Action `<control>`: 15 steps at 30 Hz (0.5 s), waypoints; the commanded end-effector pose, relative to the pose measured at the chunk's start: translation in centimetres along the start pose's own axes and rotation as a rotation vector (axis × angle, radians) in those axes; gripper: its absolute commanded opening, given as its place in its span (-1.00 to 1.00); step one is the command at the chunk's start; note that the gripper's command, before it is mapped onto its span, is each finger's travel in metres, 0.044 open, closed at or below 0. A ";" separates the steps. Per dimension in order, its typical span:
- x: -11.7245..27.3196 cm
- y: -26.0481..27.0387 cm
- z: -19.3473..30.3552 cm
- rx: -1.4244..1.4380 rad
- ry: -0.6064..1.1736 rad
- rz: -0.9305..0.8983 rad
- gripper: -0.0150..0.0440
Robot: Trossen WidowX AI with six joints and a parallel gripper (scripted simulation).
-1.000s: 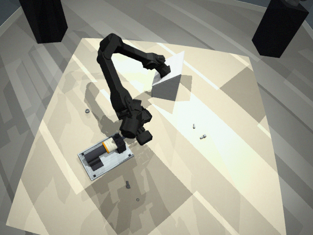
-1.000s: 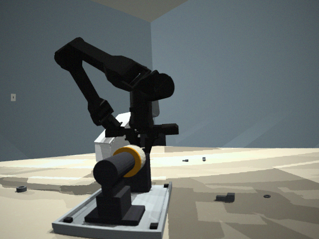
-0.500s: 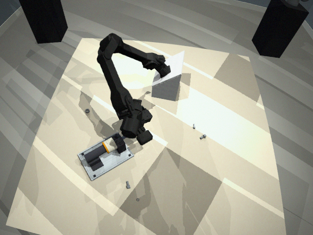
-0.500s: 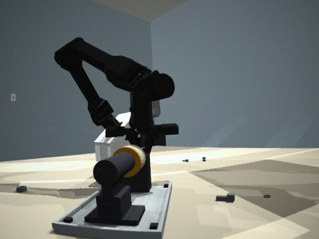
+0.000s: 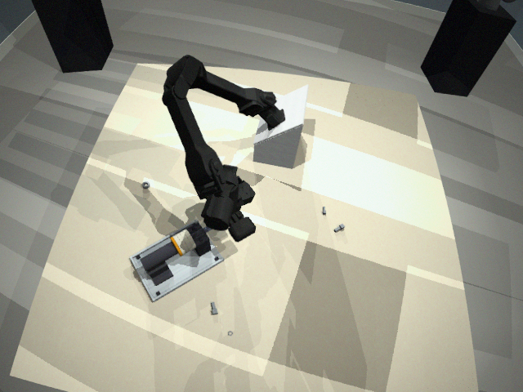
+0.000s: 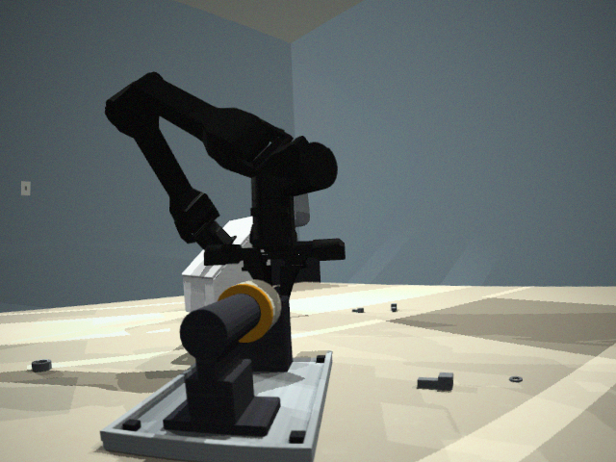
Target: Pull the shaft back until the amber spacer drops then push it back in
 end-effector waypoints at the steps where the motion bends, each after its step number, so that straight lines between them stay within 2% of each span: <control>1: -0.1 0.0 -0.3 0.003 -0.008 0.000 -0.49; 15: -0.1 0.0 -0.4 0.003 -0.008 0.000 -0.49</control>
Point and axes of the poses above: the point midway between the two fingers, 35 mm back from their tips, its own x axis back along the fingers, its own y axis across the jaws, z = x × y, the point moved 6 cm from there along x, back along the fingers, and after that the axes turned 4 degrees about x, right-handed, at the moved point
